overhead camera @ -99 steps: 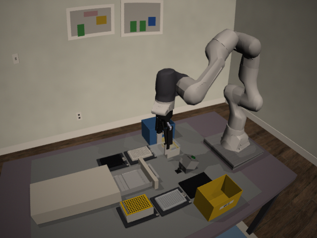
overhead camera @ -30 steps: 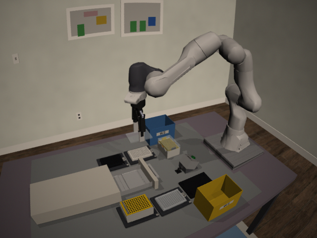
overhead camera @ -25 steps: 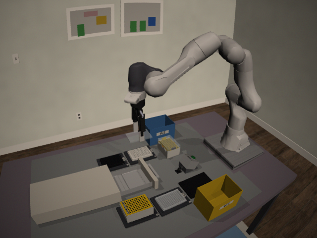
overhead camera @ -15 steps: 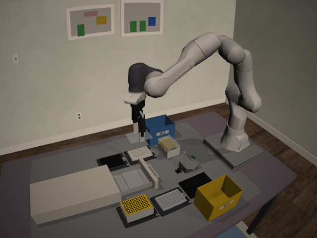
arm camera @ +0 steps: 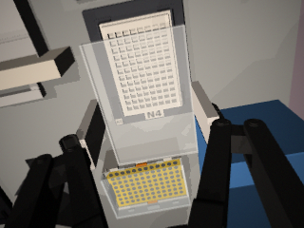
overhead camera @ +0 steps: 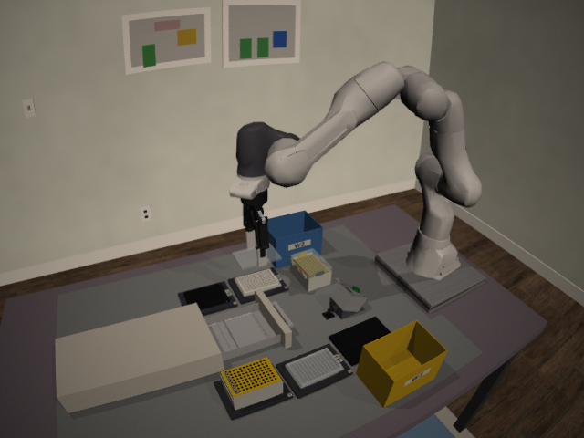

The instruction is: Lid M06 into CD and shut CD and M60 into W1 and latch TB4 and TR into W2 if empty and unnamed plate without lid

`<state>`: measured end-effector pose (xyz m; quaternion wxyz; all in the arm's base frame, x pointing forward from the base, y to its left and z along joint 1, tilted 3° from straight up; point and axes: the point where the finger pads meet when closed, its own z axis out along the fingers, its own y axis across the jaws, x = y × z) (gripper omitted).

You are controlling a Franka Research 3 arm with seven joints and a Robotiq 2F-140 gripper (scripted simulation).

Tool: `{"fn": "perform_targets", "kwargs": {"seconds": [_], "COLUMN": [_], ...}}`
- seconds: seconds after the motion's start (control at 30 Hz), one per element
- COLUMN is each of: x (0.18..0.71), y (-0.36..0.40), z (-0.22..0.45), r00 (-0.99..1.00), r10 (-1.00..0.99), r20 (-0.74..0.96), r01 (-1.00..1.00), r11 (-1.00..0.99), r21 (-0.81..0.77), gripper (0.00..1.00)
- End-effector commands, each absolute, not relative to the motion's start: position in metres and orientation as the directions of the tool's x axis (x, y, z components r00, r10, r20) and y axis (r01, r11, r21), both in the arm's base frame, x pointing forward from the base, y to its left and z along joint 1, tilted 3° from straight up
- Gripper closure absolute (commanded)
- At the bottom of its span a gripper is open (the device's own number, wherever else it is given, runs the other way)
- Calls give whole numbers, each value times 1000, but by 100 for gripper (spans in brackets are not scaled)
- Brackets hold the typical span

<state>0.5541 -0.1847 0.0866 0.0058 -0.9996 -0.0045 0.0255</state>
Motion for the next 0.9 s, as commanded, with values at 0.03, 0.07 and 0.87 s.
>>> {"fn": "perform_targets", "kwargs": {"seconds": [0.03, 0.07, 0.87], "x": [555, 555, 554], "y": [-185, -185, -185], "z": [81, 79, 50], "r00": [999, 999, 999], "r10": [18, 18, 18], "r20": [-46, -46, -46], "r01": [18, 18, 18], "r11": [-1000, -1000, -1000], "r21": [-12, -12, -12], "gripper": [100, 100, 100]}}
